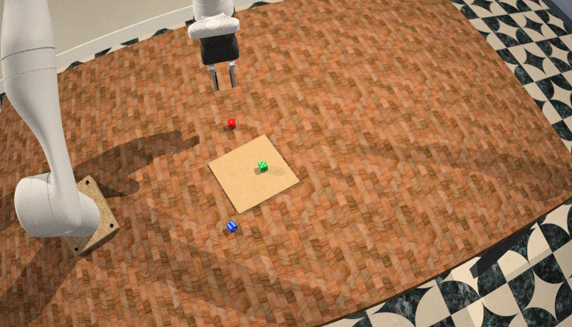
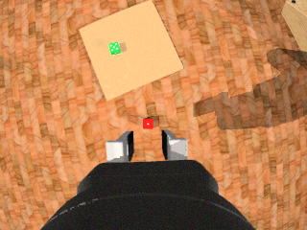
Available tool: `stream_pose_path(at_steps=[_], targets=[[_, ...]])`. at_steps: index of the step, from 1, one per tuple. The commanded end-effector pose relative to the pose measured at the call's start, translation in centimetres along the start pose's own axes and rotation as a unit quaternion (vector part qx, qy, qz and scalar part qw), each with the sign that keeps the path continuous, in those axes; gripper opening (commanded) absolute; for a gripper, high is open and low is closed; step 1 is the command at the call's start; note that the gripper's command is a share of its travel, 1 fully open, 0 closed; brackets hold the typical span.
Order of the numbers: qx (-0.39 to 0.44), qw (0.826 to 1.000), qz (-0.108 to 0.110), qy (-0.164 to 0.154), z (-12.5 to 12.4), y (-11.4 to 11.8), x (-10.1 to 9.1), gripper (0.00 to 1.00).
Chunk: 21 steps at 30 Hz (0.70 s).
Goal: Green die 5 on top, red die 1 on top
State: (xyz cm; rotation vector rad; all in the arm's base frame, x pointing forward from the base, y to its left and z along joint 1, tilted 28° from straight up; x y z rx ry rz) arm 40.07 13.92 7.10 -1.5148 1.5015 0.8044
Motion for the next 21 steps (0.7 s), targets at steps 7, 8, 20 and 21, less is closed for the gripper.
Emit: stream_pose_path(at_steps=[7,8,20,21], targets=[[-0.001,1.0,-0.001,0.001,0.06,-0.06,-0.02,1.0],[-0.001,1.0,-0.001,0.001,0.06,-0.06,-0.02,1.0],[-0.005,1.0,-0.001,0.002,0.01,-0.07,0.03,1.0],[-0.008,1.0,0.0,0.002,-0.02,-0.07,0.05,1.0]])
Point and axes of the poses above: the point where the finger pads meet when closed, its own x axis out along the fingers, its own y axis across the jaws, z = x × y, the point moved 1 cm from there along -x, back along the fingers, and after that the axes turned 12 degrees about -x, right-handed, at the moved point
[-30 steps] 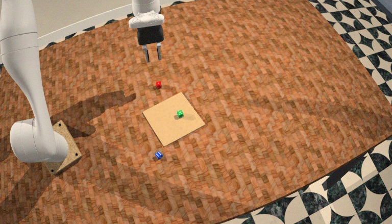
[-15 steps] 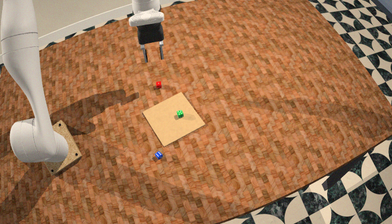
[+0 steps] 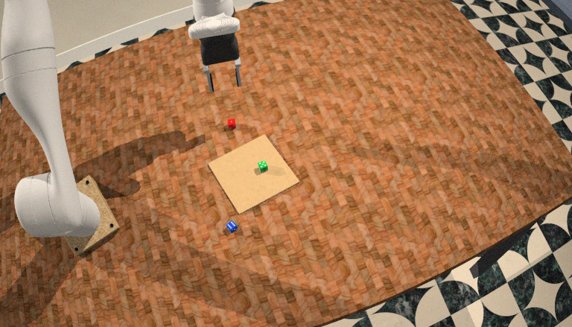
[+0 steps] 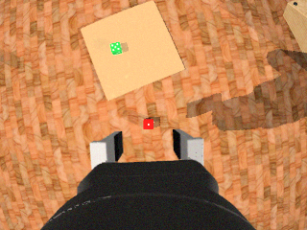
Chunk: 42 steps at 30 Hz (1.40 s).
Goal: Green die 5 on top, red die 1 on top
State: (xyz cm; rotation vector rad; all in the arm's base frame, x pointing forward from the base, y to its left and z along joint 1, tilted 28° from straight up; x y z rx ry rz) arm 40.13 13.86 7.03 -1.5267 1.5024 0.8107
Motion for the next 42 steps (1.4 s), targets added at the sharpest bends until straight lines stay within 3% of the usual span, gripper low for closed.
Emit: stream_pose_path(at_steps=[1,14,19,24,26,32,41,42], targets=[[-0.006,1.0,0.0,-0.001,0.0,0.0,0.0,1.0],[-0.101,0.995,0.004,0.003,-0.9,-0.1,0.9,1.0],[-0.18,0.984,0.007,0.005,-1.4,-0.2,1.6,1.0],[-0.276,0.961,0.01,0.006,-1.8,-0.2,2.3,1.0],[-0.276,0.961,0.01,0.006,-1.8,-0.2,2.3,1.0],[-0.398,0.917,0.012,0.006,-2.0,-0.2,3.2,1.0],[-0.56,0.829,0.008,0.002,-1.7,-0.1,4.2,1.0],[-0.56,0.829,0.008,0.002,-1.7,-0.1,4.2,1.0]])
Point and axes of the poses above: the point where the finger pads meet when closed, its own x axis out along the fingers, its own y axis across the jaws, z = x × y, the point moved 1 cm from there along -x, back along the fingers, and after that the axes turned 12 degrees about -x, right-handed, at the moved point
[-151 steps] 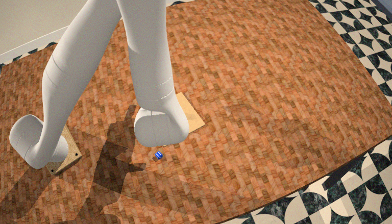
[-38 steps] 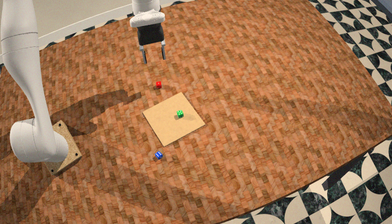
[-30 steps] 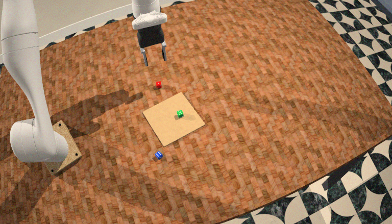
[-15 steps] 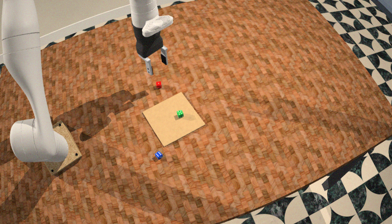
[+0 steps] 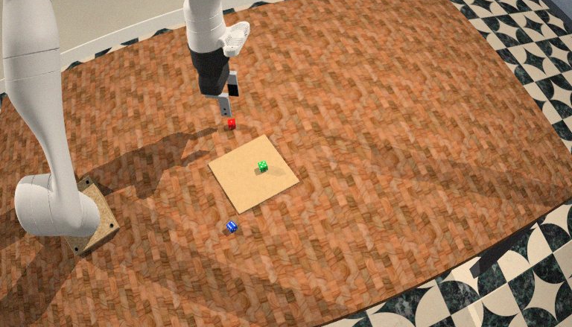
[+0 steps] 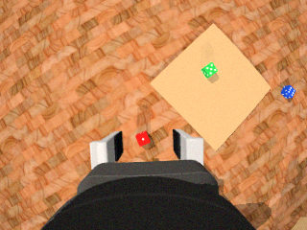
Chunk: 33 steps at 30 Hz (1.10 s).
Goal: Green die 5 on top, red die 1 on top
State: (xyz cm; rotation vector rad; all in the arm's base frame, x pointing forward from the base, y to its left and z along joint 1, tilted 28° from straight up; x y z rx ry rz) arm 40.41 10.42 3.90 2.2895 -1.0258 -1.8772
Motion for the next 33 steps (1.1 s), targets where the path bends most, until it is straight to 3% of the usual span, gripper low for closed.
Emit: stream_pose_path(at_steps=[1,12,25,26,33], targets=[[-0.004,1.0,-0.006,-0.004,0.0,0.06,-0.15,1.0],[-0.144,0.989,-0.014,0.0,0.52,-0.53,0.37,1.0],[-0.173,0.985,-0.016,0.001,0.67,-0.68,0.45,1.0],[-0.173,0.985,-0.016,0.001,0.67,-0.68,0.45,0.64],[-0.173,0.985,-0.016,0.001,0.67,-0.68,0.45,0.64]])
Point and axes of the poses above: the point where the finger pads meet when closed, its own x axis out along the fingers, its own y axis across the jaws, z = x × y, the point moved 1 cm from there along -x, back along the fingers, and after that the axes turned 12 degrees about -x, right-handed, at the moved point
